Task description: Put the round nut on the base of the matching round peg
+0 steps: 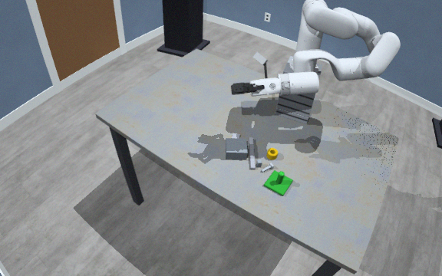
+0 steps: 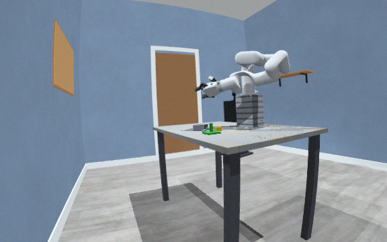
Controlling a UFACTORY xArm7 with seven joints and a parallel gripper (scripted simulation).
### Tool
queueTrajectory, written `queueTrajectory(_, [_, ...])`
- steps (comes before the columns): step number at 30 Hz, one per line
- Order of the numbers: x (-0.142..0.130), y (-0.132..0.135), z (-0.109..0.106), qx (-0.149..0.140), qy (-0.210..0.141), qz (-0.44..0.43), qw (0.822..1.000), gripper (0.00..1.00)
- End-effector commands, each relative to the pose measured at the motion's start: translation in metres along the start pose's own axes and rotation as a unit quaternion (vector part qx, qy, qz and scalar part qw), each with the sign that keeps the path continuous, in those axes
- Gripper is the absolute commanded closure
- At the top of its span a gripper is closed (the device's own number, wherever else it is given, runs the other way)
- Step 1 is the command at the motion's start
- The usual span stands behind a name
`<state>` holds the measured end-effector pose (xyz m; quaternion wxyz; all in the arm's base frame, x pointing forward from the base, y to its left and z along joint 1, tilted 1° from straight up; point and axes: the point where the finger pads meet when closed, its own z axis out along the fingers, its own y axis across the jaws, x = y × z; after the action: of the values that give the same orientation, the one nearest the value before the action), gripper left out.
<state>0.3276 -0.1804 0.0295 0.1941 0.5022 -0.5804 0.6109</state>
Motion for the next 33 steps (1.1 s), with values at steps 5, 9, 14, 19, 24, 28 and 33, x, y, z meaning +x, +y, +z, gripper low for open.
queueTrajectory(5, [0.001, -0.001, 0.000, 0.000, 0.001, 0.001, 1.000, 0.00])
queueTrajectory(9, [0.001, -0.001, 0.000, 0.000, 0.001, 0.001, 1.000, 0.00])
queueTrajectory(14, [0.001, -0.001, 0.000, 0.000, 0.001, 0.001, 1.000, 0.00])
queueTrajectory(19, [0.001, 0.000, 0.000, -0.001, 0.000, 0.003, 1.000, 0.40])
queueTrajectory(24, [-0.005, 0.018, 0.001, -0.054, -0.009, 0.048, 0.997, 0.40])
queueTrajectory(28, [-0.026, 0.056, -0.004, -0.143, -0.026, 0.121, 0.982, 0.40])
queueTrajectory(33, [-0.068, 0.094, -0.028, -0.206, -0.041, 0.172, 0.962, 0.40])
